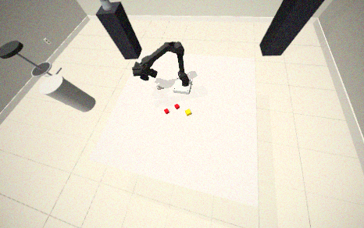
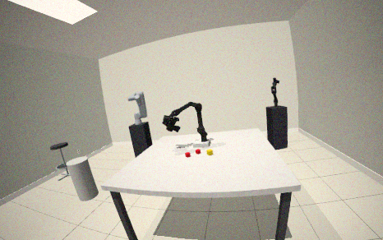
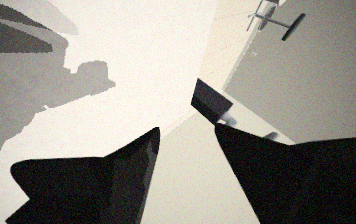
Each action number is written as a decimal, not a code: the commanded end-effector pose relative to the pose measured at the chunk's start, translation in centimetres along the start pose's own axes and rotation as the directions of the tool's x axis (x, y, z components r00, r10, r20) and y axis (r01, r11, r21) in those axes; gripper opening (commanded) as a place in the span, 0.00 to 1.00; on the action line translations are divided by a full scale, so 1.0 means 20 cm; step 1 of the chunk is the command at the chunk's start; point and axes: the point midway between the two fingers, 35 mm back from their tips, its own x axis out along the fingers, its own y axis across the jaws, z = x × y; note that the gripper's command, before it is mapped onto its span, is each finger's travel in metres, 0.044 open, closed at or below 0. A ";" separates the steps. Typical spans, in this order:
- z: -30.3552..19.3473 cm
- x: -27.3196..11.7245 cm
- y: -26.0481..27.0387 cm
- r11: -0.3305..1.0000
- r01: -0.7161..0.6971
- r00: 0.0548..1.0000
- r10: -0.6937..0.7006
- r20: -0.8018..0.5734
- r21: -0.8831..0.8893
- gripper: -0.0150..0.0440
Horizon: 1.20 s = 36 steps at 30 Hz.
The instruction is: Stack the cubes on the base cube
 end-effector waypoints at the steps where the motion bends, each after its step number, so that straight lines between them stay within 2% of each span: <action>1: 0.13 -0.11 0.06 0.996 -0.025 0.993 0.014 0.120 0.087 0.70; 10: 0.43 -0.42 0.28 0.945 -0.217 0.917 0.111 0.384 0.244 0.70; 19: 0.59 -0.75 0.58 0.823 -0.488 0.790 0.274 0.548 0.292 0.70; 28: 0.60 -1.07 0.94 0.630 -0.719 0.654 0.472 0.591 0.294 0.70; 36: 0.51 -1.29 1.24 0.454 -0.827 0.561 0.630 0.537 0.331 0.70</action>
